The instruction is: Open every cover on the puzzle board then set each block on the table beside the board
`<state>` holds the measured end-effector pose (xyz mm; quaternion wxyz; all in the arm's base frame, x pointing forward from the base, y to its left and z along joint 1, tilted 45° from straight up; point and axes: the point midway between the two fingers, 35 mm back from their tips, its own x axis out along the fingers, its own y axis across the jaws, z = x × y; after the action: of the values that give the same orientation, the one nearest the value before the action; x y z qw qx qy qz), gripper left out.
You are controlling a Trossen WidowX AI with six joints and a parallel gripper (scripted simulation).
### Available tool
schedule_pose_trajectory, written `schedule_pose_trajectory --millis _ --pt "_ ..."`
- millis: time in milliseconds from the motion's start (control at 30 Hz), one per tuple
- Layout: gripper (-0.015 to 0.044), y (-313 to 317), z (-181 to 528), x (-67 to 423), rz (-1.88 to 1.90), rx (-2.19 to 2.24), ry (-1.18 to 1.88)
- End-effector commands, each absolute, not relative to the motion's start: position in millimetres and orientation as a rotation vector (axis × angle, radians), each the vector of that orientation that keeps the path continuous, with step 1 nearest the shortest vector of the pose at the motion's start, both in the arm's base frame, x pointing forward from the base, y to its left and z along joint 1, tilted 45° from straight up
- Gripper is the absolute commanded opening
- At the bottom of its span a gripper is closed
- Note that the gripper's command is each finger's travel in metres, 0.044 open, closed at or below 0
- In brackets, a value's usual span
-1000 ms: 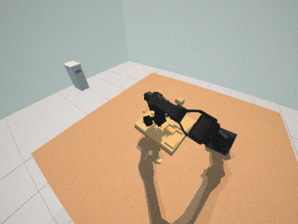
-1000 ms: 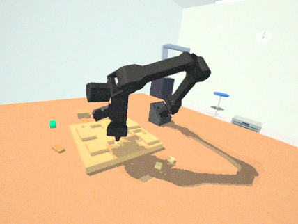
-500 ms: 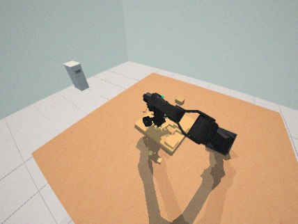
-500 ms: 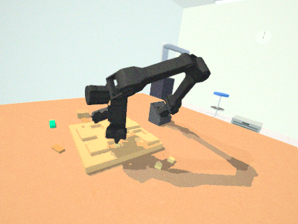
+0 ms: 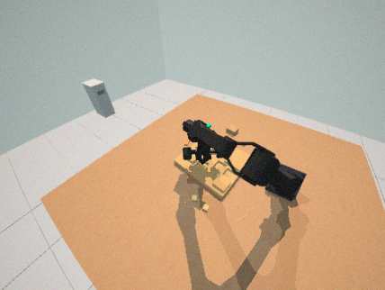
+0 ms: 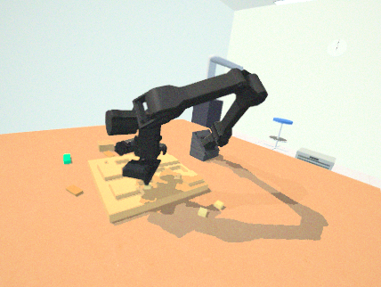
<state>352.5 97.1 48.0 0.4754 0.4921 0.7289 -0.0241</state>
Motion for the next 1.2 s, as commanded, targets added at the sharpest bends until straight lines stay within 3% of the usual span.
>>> schedule_pose_trajectory --millis 0,333,367,533,1000,1167 --pt "0.0 96 50 352 -0.323 1.407 1.822" --pt "0.0 89 57 350 -1.317 2.002 1.717" --pt "0.0026 93 52 352 -0.643 1.622 1.824" --pt "0.0144 84 61 353 -0.807 1.723 1.812" --pt "0.0144 55 91 353 -1.362 2.021 1.702" --pt "0.0144 54 93 353 -1.389 2.034 1.694"
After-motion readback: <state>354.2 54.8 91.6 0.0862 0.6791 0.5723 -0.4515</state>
